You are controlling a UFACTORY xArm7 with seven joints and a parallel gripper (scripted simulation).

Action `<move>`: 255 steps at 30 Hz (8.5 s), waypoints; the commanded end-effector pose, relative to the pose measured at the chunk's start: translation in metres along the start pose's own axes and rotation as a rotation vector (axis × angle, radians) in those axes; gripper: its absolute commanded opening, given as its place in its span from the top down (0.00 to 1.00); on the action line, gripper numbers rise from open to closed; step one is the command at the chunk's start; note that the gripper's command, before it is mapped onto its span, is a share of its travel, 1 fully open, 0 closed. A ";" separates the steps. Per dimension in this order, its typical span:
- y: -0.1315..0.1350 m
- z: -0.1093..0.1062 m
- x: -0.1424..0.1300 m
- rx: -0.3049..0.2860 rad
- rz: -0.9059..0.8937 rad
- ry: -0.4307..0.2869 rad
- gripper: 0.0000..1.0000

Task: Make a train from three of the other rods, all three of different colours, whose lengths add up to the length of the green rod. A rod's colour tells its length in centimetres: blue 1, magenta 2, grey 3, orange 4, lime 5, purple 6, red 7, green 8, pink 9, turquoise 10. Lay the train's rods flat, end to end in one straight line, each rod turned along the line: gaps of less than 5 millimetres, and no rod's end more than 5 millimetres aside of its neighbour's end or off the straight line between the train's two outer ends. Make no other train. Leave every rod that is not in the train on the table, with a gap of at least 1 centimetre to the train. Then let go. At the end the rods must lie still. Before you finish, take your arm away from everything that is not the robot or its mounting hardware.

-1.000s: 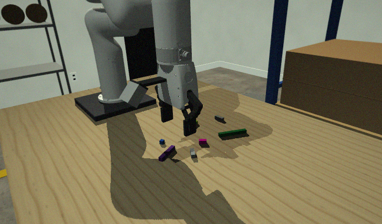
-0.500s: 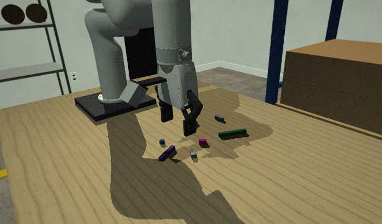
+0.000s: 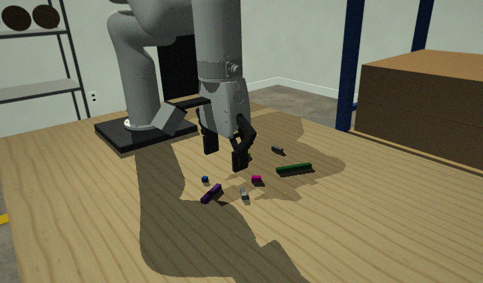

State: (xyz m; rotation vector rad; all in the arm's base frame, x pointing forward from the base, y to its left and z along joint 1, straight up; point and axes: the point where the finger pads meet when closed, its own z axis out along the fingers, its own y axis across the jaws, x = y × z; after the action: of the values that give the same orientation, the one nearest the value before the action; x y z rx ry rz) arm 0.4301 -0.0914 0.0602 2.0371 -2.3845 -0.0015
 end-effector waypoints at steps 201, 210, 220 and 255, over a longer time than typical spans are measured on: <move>0.039 -0.002 -0.155 0.000 3.087 -0.006 0.00; 0.039 -0.002 -0.158 -0.001 3.141 -0.006 0.00; 0.039 -0.002 -0.158 -0.001 3.141 -0.006 0.00; 0.039 -0.002 -0.158 -0.001 3.141 -0.006 0.00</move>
State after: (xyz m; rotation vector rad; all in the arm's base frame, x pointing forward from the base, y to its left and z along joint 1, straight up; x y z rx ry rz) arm 0.4146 0.0705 0.0604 -2.3872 -2.0411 0.0090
